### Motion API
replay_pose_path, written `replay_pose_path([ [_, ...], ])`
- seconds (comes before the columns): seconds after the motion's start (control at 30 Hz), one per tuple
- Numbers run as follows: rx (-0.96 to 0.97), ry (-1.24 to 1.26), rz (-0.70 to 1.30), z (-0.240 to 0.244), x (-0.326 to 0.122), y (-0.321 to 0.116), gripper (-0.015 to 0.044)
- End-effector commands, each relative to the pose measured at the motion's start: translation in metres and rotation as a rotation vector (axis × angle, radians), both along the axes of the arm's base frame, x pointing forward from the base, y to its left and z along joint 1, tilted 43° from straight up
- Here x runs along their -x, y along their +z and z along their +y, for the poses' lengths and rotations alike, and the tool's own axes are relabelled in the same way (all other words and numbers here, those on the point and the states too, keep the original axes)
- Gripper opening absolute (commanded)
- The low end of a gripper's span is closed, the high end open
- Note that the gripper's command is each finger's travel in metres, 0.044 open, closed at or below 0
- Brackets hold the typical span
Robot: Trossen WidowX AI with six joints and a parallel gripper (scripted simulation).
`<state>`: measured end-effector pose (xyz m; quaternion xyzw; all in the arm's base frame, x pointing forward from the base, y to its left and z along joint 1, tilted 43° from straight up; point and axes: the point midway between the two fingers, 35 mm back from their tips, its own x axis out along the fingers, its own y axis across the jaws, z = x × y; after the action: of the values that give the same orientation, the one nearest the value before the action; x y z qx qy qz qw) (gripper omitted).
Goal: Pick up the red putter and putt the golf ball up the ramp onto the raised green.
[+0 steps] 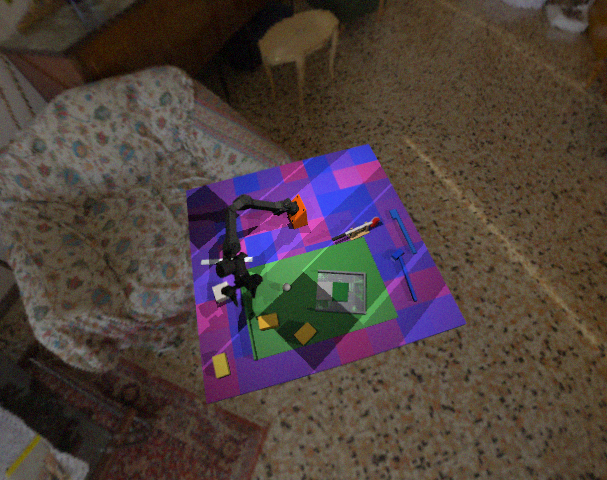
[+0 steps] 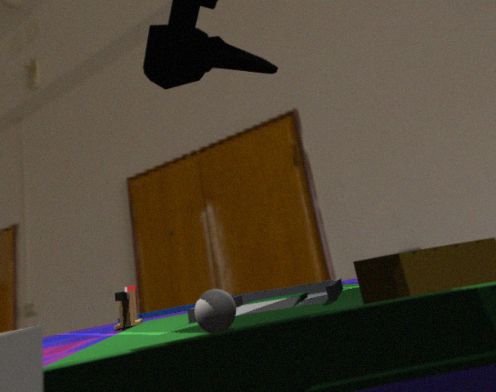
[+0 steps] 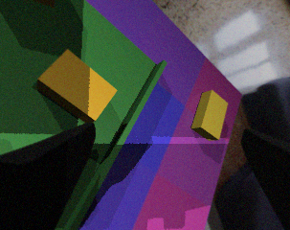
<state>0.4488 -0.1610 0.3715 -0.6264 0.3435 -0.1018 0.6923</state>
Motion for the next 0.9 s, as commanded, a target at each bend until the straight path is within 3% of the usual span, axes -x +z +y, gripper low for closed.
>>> replay_pose_path([
  [0.0, -0.070, 0.076, 0.086, 0.039, -0.024, -0.047, 0.0440],
  [0.23, -0.176, 0.197, 0.279, 0.124, -0.047, -0.141, 0.0440],
  [0.43, -0.221, 0.276, 0.475, 0.197, -0.040, -0.226, 0.0440],
  [0.87, -0.174, 0.369, 0.925, 0.323, 0.060, -0.391, 0.0440],
])
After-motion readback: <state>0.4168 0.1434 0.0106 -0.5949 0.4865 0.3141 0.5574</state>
